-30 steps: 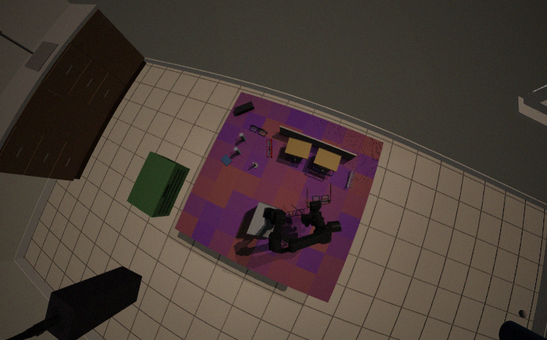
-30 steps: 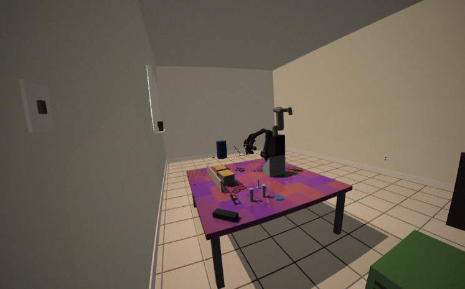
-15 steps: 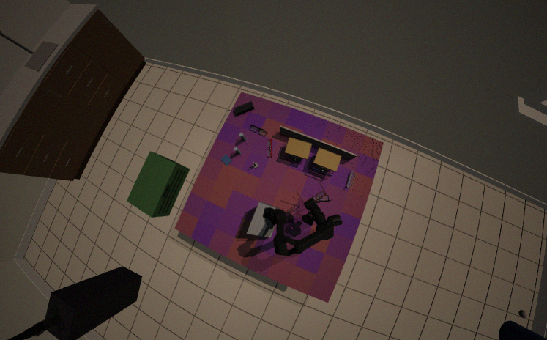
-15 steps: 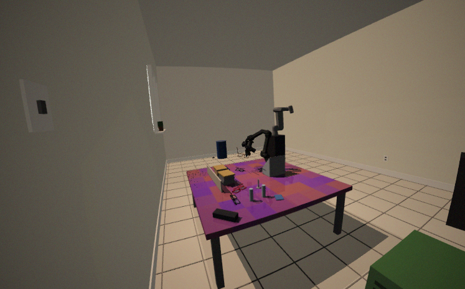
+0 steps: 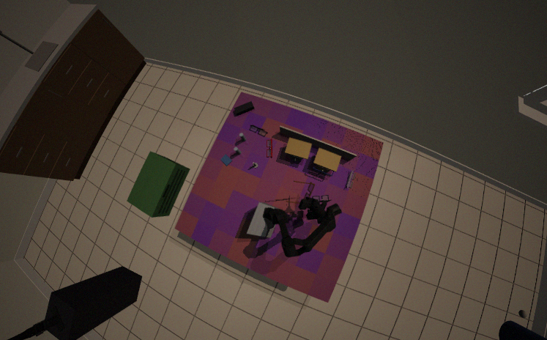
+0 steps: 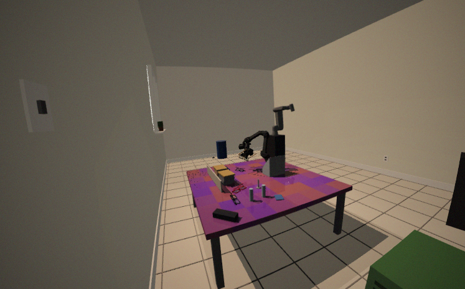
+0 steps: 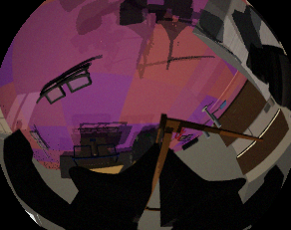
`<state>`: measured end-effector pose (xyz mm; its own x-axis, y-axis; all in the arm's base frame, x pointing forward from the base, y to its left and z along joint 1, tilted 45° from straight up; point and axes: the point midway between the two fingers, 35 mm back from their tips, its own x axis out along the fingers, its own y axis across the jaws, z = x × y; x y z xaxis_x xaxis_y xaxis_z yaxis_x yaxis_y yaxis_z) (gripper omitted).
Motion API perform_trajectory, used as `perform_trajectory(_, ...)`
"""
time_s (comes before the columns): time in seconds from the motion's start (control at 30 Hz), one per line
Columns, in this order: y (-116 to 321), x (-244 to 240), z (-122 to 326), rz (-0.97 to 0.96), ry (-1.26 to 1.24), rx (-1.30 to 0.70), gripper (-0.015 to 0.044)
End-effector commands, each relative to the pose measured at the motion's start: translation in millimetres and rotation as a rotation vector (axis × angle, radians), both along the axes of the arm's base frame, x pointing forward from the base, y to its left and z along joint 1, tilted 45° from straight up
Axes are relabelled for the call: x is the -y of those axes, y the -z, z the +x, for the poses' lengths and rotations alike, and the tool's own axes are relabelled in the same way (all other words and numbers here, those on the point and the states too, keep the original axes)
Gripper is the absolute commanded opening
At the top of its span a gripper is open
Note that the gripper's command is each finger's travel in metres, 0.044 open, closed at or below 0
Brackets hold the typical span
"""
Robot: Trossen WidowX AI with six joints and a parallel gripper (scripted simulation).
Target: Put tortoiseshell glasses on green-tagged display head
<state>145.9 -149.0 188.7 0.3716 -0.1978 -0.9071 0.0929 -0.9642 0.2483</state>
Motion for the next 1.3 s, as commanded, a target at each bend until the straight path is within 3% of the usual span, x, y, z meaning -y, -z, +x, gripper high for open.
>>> perform_trajectory(0.0,10,-1,7,-0.055,-0.197,-0.089,0.0000)
perform_trajectory(1.27,90,-28,57,-0.351,-1.900,-0.707,0.0000)
